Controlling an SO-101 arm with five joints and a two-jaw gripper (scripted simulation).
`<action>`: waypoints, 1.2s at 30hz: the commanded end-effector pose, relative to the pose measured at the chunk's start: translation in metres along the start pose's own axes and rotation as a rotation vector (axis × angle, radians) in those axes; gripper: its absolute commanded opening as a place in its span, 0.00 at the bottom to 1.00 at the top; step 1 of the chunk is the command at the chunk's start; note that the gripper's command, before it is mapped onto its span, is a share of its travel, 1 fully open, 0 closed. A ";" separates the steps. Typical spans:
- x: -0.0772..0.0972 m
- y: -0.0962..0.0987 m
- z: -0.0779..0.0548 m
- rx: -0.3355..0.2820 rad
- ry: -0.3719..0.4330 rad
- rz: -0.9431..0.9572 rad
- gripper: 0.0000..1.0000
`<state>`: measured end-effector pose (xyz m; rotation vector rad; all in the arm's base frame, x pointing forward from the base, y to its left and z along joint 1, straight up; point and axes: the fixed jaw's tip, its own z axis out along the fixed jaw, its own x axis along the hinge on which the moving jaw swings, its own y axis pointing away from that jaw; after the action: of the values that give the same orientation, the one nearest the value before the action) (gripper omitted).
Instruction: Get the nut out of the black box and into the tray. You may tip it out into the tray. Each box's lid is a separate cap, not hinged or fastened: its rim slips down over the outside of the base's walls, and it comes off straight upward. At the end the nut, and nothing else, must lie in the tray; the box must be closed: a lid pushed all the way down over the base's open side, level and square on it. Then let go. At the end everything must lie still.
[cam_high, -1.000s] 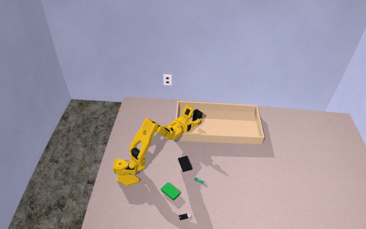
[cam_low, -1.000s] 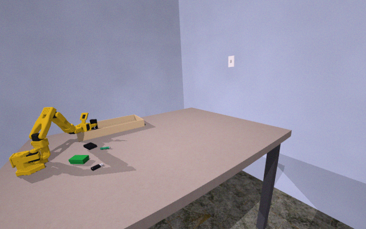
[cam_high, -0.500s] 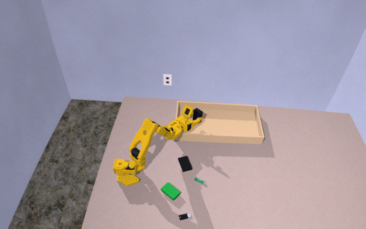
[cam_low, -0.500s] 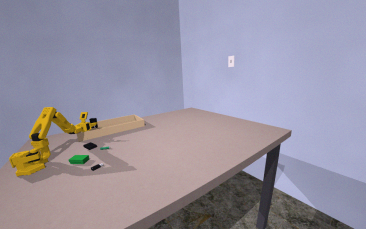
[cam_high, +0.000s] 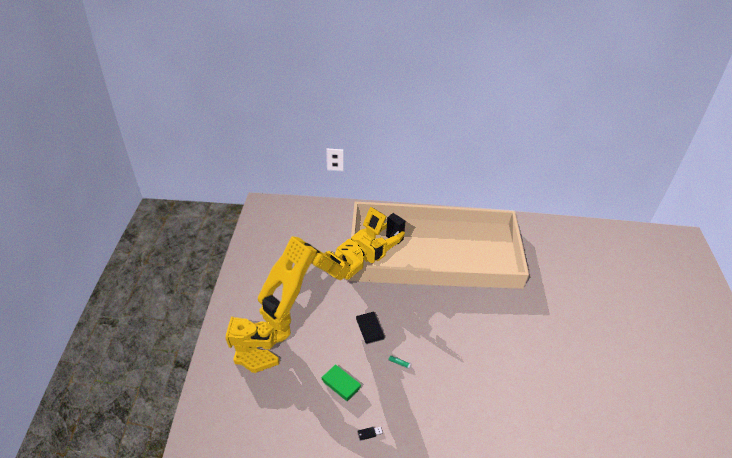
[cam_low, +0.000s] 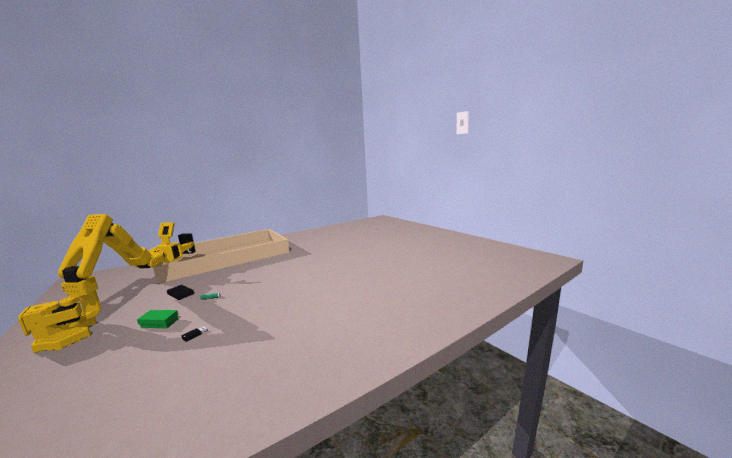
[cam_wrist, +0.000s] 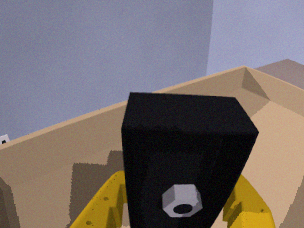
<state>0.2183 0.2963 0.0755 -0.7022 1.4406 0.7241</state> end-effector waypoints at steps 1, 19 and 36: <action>-0.019 -0.003 0.002 0.008 -0.073 -0.011 0.20; -0.019 -0.003 0.002 0.008 -0.073 -0.011 0.20; -0.027 -0.003 -0.003 0.008 -0.117 -0.013 0.20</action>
<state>0.2163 0.2937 0.0778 -0.6905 1.4139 0.7305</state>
